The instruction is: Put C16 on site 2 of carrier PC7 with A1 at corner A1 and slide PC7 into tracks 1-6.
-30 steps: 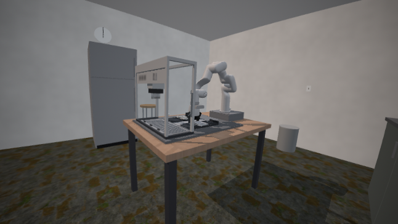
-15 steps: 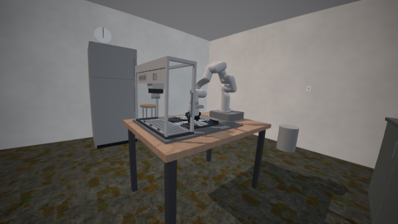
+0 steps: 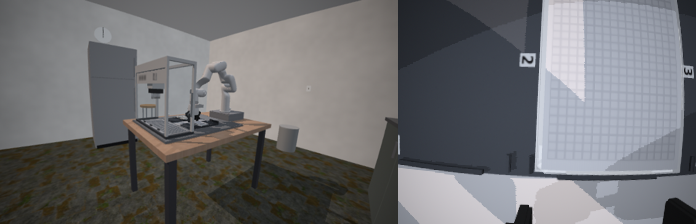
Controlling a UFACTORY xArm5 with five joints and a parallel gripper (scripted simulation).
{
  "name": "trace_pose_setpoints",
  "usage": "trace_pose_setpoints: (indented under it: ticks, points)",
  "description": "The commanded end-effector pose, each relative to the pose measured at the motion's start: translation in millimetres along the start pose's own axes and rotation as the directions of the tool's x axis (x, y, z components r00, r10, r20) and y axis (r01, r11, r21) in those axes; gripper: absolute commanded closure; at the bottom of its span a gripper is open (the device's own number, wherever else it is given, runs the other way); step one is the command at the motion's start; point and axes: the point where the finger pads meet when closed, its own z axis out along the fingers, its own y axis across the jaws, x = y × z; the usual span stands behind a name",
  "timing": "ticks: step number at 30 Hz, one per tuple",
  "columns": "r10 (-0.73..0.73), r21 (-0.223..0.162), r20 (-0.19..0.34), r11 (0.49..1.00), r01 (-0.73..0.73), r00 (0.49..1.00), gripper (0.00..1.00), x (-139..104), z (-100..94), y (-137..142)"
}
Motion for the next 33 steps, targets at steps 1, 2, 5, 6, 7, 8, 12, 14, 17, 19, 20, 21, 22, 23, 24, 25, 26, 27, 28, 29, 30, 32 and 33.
trace_pose_setpoints:
  ticks: [1,2,5,6,7,8,12,14,17,19,20,21,22,23,24,25,26,27,28,29,30,32,33]
  points:
    - [0.000,-0.004,0.000,1.000,0.000,1.000,0.00,0,-8.3,1]
    - [0.000,-0.004,0.000,1.000,0.000,1.000,0.00,0,-9.9,1]
    - [0.000,-0.004,0.000,1.000,0.000,1.000,0.00,0,-11.6,1]
    - [0.000,-0.004,0.000,1.000,0.000,1.000,0.00,0,-13.3,1]
    - [0.000,-0.004,0.000,1.000,0.000,1.000,0.00,0,-15.0,1]
    - [0.000,-0.004,0.000,1.000,0.000,1.000,0.00,0,-16.6,1]
    - [0.000,-0.004,0.000,1.000,0.000,1.000,0.00,0,-23.3,1]
    - [0.000,-0.004,0.000,1.000,0.000,1.000,0.00,0,-26.6,1]
    - [0.000,-0.004,0.000,1.000,0.000,1.000,0.00,0,-31.6,1]
    - [0.000,-0.004,0.000,1.000,0.000,1.000,0.00,0,-35.0,1]
    - [0.000,-0.004,0.000,1.000,0.000,1.000,0.00,0,-35.0,1]
    - [0.000,-0.004,0.000,1.000,0.000,1.000,0.00,0,-35.0,1]
    - [0.000,-0.004,0.000,1.000,0.000,1.000,0.00,0,-36.7,1]
    - [0.000,-0.004,0.000,1.000,0.000,1.000,0.00,0,-38.3,1]
    - [0.000,-0.004,0.000,1.000,0.000,1.000,0.00,0,-40.0,1]
    - [0.000,-0.004,0.000,1.000,0.000,1.000,0.00,0,-41.7,1]
    - [0.000,-0.004,0.000,1.000,0.000,1.000,0.00,0,-43.3,1]
    - [0.000,-0.004,0.000,1.000,0.000,1.000,0.00,0,-45.0,1]
    - [0.000,-0.004,0.000,1.000,0.000,1.000,0.00,0,-46.7,1]
    - [0.000,-0.004,0.000,1.000,0.000,1.000,0.00,0,-48.3,1]
    - [0.000,-0.004,0.000,1.000,0.000,1.000,0.00,0,-50.0,1]
    - [0.000,-0.004,0.000,1.000,0.000,1.000,0.00,0,-53.3,1]
    - [0.000,-0.004,0.000,1.000,0.000,1.000,0.00,0,-55.0,1]
